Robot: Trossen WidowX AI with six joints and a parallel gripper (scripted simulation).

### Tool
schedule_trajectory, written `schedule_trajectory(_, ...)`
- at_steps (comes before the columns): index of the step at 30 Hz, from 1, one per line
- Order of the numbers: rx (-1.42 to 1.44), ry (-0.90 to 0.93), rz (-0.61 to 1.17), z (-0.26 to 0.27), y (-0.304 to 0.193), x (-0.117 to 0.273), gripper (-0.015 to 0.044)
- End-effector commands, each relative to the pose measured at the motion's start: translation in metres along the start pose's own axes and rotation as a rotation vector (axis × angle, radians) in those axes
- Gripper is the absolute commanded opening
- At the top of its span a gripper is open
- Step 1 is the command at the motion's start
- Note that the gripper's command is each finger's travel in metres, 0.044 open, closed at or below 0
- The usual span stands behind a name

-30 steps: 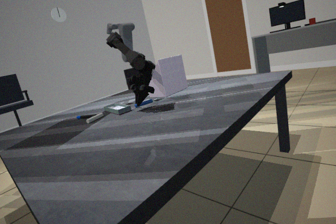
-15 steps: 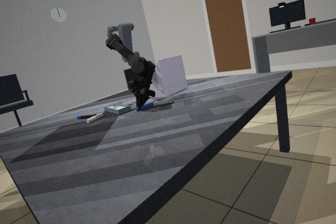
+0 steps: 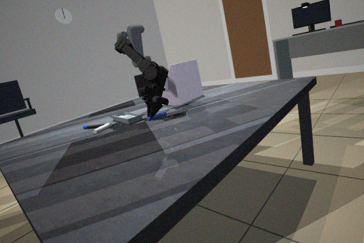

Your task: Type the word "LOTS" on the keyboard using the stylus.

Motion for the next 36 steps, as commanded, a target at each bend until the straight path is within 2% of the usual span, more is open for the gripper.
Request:
schedule_trajectory(1, -0.007, 0.008, -0.001, 0.005, 0.008, 0.013, 0.015)
schedule_trajectory(6, -0.004, 0.006, -0.003, 0.008, 0.027, 0.049, 0.015)
schedule_trajectory(18, 0.008, -0.002, 0.01, 0.007, 0.026, 0.048, 0.015)
schedule_trajectory(20, 0.021, -0.018, 0.117, 0.012, 0.028, 0.042, 0.015)
schedule_trajectory(30, 0.002, -0.215, 0.955, 0.016, 0.059, 0.027, 0.015)
schedule_trajectory(32, -0.007, -0.232, 1.012, 0.015, 0.063, 0.028, 0.015)
schedule_trajectory(36, -0.007, -0.232, 1.012, 0.015, 0.063, 0.027, 0.015)
Point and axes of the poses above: the point midway between the two fingers, 35 mm back from their tips, its own x axis back along the fingers, its own z axis across the jaws, y = z × x, the point moved 6 cm from there along x, back along the fingers, and after that the axes turned 13 degrees about -x, right-handed, at the moved point
